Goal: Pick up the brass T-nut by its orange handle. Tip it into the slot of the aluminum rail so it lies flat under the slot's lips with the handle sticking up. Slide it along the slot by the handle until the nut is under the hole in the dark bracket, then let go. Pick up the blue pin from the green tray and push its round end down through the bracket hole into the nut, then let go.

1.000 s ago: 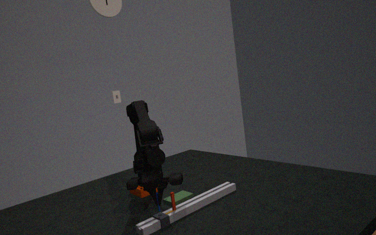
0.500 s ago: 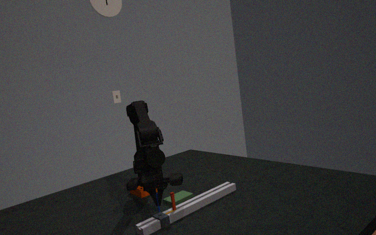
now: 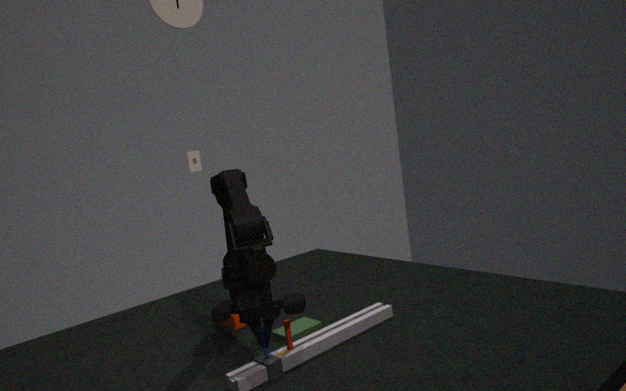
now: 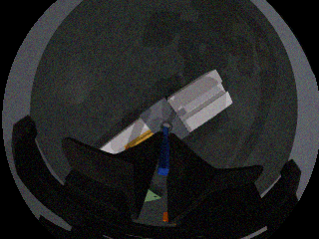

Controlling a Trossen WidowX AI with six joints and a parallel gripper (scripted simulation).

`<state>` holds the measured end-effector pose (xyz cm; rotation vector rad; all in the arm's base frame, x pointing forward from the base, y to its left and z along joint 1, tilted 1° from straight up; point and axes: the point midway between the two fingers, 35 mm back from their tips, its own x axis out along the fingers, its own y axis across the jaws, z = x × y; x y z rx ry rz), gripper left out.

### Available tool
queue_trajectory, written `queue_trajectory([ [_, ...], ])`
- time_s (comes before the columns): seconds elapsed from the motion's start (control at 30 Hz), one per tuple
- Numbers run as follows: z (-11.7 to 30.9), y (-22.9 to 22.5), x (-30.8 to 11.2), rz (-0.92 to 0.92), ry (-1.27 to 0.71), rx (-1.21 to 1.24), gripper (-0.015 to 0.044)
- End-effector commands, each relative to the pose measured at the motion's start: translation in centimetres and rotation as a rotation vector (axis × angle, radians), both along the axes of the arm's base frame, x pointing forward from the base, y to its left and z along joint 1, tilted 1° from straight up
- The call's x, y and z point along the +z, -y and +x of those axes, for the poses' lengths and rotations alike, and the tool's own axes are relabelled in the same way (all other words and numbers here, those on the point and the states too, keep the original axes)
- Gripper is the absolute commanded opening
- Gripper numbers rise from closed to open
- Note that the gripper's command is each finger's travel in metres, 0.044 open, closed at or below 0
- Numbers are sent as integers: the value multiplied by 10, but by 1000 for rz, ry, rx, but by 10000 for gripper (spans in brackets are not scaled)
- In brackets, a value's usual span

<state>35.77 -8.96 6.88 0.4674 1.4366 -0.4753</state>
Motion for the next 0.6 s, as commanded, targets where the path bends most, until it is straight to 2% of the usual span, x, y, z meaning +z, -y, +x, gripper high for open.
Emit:
queue_trajectory([
  [0.0,-1,0,-4,-3,-2,-1,-150],
  [0.57,-1,1,-15,-3,-2,-1,-150],
])
